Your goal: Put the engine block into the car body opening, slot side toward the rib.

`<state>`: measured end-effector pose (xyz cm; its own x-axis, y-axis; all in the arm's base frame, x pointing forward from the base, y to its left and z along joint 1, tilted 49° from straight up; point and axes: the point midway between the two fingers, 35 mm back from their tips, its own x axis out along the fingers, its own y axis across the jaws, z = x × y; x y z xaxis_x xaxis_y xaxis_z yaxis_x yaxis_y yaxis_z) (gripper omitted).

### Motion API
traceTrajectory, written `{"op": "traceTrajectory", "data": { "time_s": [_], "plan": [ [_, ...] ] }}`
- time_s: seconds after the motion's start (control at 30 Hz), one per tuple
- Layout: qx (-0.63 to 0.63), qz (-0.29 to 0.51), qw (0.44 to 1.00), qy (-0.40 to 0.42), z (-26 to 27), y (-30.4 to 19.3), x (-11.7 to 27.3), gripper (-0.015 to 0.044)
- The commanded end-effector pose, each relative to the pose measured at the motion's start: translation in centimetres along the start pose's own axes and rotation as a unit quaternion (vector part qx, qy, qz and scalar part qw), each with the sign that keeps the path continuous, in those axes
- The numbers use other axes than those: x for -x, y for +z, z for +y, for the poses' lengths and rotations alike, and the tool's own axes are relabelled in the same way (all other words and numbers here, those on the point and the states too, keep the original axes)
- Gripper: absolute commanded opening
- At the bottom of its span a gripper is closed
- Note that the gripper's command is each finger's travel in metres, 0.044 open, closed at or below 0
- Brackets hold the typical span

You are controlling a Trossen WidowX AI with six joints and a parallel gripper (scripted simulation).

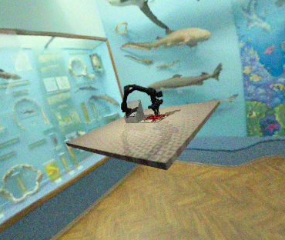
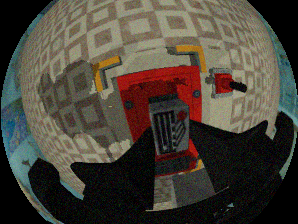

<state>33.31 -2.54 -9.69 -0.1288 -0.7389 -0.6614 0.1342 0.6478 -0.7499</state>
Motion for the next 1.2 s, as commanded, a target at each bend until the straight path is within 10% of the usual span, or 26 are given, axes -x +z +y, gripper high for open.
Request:
{"op": "traceTrajectory", "data": {
  "time_s": [0.0, 1.17],
  "plan": [
    [0.001, 0.003, 1.000, -0.001, 0.05, -0.15, -0.24, 0.0159],
    [0.004, 0.003, 1.000, -0.001, 0.01, -0.10, -0.65, 0.0159]
  ]
}}
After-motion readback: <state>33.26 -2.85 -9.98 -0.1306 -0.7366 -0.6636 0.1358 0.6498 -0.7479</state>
